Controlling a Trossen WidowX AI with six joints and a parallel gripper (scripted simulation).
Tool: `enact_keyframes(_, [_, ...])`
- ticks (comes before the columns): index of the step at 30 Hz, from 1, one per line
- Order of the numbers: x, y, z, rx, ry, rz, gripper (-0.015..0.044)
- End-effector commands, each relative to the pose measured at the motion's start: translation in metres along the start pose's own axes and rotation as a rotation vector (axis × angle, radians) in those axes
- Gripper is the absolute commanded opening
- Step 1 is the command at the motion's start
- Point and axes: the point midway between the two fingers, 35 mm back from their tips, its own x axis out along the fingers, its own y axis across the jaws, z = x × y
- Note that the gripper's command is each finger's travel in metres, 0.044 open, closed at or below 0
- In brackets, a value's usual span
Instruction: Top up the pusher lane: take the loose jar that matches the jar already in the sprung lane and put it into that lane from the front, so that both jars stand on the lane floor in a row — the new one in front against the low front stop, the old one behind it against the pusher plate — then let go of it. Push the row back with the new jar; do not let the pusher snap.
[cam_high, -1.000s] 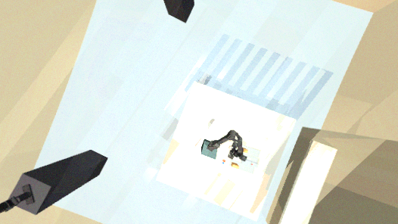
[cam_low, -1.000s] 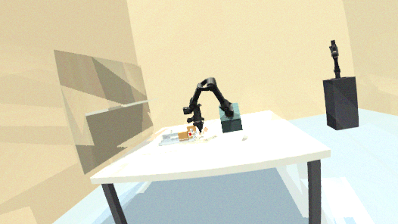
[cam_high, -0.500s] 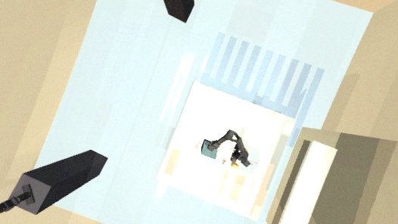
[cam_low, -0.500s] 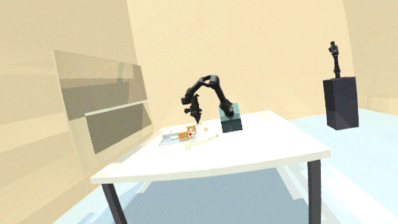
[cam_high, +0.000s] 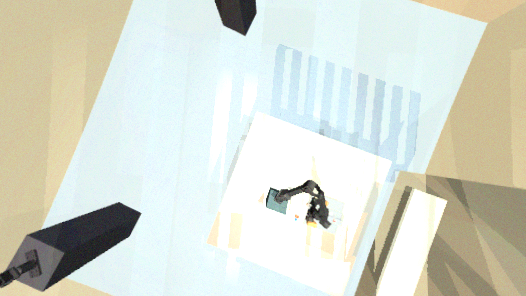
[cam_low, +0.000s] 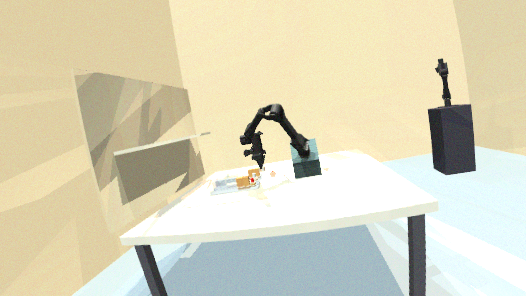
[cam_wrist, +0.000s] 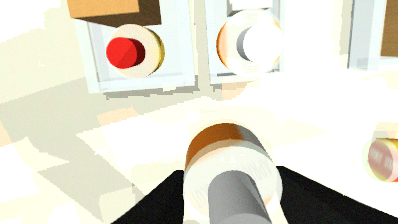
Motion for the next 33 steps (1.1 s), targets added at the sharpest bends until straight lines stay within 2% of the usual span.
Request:
enact_keyframes(1, [0.012, -0.015, 0.009, -0.024, -0.004, -0.006, 0.0000])
enact_keyframes(16, [0.044, -0.023, 0.013, -0.032, -0.005, -0.005, 0.0000])
enact_keyframes(33, [0.045, -0.023, 0.017, -0.032, -0.005, -0.005, 0.0000])
